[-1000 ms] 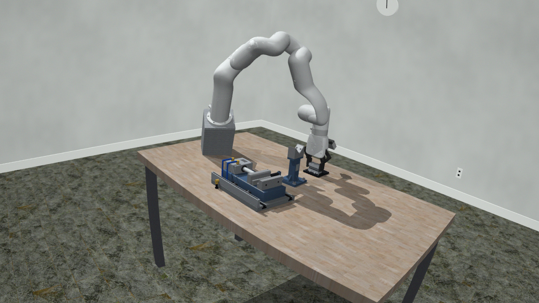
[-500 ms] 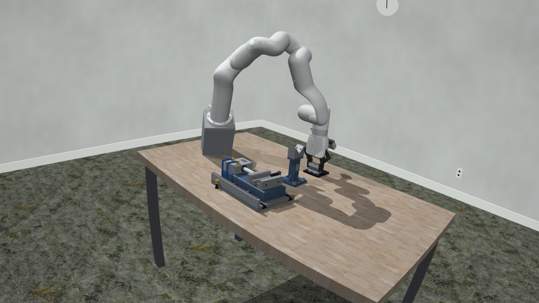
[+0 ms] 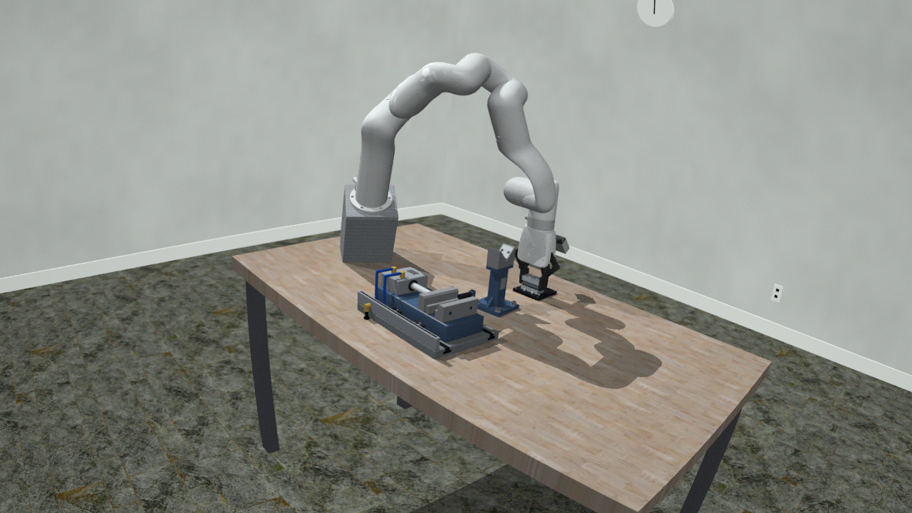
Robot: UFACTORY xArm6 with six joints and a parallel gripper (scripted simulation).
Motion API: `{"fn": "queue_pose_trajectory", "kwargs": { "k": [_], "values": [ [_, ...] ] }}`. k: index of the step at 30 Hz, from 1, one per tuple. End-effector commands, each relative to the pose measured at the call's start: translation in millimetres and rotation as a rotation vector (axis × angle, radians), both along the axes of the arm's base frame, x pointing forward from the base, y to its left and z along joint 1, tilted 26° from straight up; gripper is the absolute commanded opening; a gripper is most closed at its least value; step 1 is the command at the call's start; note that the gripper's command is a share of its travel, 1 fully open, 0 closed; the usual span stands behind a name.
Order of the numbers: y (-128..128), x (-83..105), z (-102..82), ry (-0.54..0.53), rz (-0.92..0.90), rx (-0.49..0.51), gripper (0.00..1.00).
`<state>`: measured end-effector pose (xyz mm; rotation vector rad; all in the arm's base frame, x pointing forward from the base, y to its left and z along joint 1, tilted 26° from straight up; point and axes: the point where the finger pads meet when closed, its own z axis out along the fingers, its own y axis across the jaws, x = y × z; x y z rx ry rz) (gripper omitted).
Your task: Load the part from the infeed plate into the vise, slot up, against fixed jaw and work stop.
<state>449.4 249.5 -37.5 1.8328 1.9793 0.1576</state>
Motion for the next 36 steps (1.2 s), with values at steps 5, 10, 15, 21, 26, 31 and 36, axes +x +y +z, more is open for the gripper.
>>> {"fn": "queue_pose_trajectory", "kwargs": {
  "k": [5, 10, 15, 21, 26, 31, 36],
  "values": [
    [1, 0.5, 1.2, -0.002, 0.001, 0.002, 0.00],
    [1, 0.1, 2.1, -0.002, 0.001, 0.002, 0.00],
    [2, -1.2, 5.1, -0.002, 0.001, 0.002, 0.00],
    [3, -3.1, 9.4, -0.002, 0.001, 0.002, 0.00],
    [5, -6.6, 17.5, -0.002, 0.001, 0.002, 0.00],
    [7, -11.5, 28.5, -0.002, 0.001, 0.002, 0.00],
    [9, -15.0, 36.5, -0.002, 0.001, 0.002, 0.00]
  ]
}}
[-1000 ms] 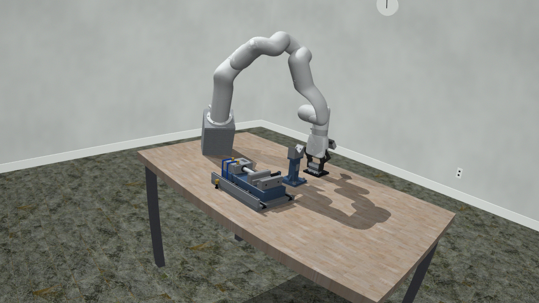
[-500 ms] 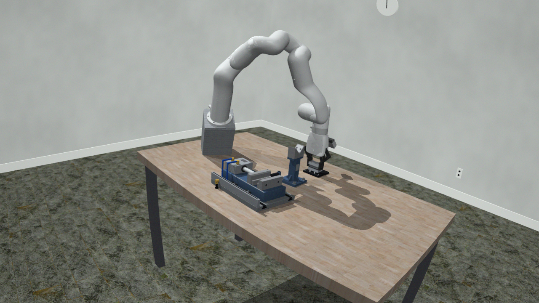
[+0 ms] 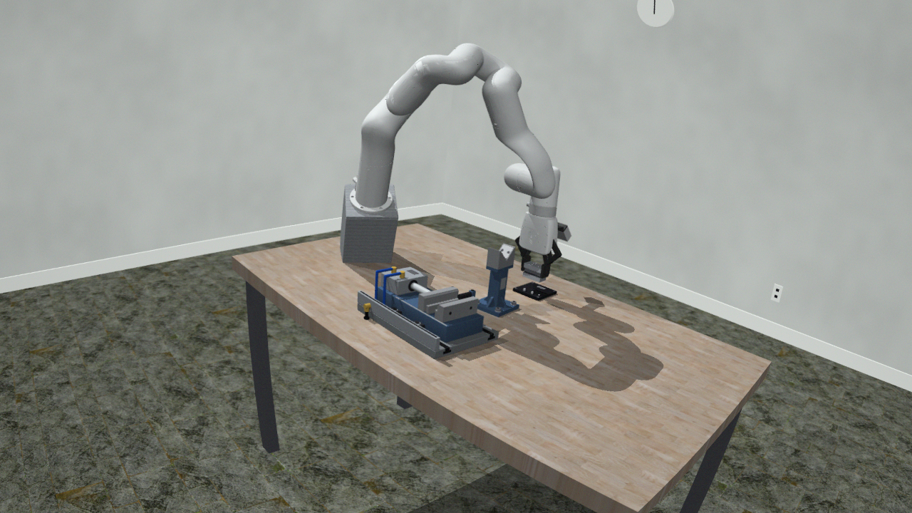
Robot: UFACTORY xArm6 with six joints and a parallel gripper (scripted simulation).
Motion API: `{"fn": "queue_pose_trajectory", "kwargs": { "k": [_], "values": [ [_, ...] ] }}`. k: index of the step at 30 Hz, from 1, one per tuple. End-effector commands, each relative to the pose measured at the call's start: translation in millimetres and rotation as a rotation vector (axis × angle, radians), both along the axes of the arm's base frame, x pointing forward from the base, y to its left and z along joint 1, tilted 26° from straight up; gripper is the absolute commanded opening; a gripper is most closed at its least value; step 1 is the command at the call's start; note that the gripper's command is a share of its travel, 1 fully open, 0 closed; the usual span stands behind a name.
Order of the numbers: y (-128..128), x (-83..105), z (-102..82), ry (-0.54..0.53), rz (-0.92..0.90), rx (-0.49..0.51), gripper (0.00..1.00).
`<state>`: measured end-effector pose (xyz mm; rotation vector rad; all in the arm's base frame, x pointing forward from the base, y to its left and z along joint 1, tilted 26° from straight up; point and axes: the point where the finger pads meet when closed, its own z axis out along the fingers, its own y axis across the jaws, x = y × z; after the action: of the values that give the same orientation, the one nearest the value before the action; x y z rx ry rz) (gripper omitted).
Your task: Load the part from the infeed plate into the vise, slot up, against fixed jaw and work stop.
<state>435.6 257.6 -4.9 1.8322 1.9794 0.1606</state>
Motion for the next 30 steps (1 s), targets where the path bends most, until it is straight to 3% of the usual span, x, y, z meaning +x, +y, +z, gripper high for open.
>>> {"fn": "queue_pose_trajectory", "kwargs": {
  "k": [1, 14, 16, 30],
  "values": [
    [2, -2.5, 6.8, 0.000, 0.000, 0.000, 0.00],
    [12, -22.1, 51.4, 0.000, 0.000, 0.000, 0.00],
    [12, -22.1, 51.4, 0.000, 0.000, 0.000, 0.00],
    [24, -45.8, 105.5, 0.000, 0.000, 0.000, 0.00]
  ]
}}
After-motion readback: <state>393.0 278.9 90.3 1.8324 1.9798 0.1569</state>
